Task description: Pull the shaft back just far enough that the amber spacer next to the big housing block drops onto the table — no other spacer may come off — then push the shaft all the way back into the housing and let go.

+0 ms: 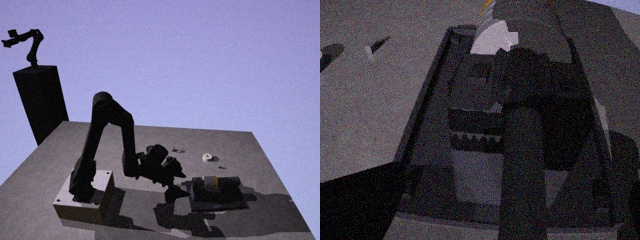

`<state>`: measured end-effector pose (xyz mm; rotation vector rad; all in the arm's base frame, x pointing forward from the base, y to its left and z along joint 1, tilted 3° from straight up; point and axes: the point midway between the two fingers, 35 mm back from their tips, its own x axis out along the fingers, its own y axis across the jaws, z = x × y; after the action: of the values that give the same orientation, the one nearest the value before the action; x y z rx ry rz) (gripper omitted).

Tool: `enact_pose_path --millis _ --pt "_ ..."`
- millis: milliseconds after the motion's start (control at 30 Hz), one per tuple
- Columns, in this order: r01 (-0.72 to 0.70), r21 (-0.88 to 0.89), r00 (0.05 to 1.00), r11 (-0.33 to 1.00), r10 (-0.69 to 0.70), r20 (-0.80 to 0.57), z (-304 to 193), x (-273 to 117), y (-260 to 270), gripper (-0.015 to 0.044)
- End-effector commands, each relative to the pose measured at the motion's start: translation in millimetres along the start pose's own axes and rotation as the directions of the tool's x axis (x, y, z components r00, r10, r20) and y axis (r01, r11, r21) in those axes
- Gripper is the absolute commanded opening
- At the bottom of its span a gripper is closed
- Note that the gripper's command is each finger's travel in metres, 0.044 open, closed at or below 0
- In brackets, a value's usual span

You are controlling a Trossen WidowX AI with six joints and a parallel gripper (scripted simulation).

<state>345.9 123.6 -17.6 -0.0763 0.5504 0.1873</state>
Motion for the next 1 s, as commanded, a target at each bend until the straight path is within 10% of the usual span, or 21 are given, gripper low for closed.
enact_pose_path --millis 0,967 --pt "-0.004 -0.004 1.000 1.000 0.004 0.001 0 0 1 0.0440" --pt "-0.004 -0.004 1.000 1.000 0.004 0.002 1 18 1 0.0440"
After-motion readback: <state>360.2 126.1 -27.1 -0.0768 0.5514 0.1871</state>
